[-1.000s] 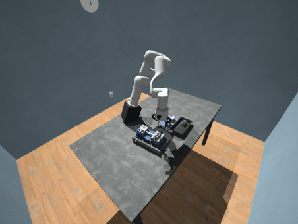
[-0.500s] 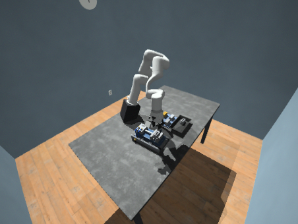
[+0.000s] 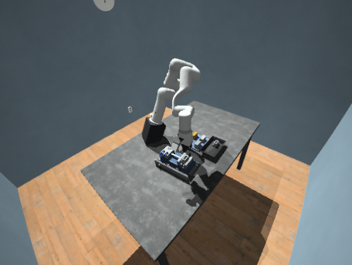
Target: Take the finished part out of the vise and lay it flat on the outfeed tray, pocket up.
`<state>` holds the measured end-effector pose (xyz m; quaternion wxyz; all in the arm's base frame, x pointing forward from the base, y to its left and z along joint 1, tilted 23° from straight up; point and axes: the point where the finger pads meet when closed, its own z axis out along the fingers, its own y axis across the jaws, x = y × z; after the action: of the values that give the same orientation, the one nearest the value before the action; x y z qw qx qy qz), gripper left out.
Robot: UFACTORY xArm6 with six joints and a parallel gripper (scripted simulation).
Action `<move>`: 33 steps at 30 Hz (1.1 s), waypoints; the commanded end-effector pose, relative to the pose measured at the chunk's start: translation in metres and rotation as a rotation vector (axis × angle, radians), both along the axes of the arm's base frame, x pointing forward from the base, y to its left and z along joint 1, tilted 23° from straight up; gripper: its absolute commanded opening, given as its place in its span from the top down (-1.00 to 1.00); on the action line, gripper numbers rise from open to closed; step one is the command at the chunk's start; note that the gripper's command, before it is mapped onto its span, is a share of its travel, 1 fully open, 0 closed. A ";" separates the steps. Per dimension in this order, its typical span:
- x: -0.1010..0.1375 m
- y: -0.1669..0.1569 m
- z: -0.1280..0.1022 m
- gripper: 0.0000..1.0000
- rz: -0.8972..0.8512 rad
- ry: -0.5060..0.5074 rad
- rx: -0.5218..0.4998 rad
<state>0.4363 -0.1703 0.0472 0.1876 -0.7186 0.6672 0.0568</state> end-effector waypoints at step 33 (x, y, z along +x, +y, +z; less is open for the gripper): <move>0.001 -0.001 0.001 -0.37 -0.001 -0.003 -0.002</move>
<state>0.4363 -0.1704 0.0472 0.1876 -0.7186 0.6673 0.0568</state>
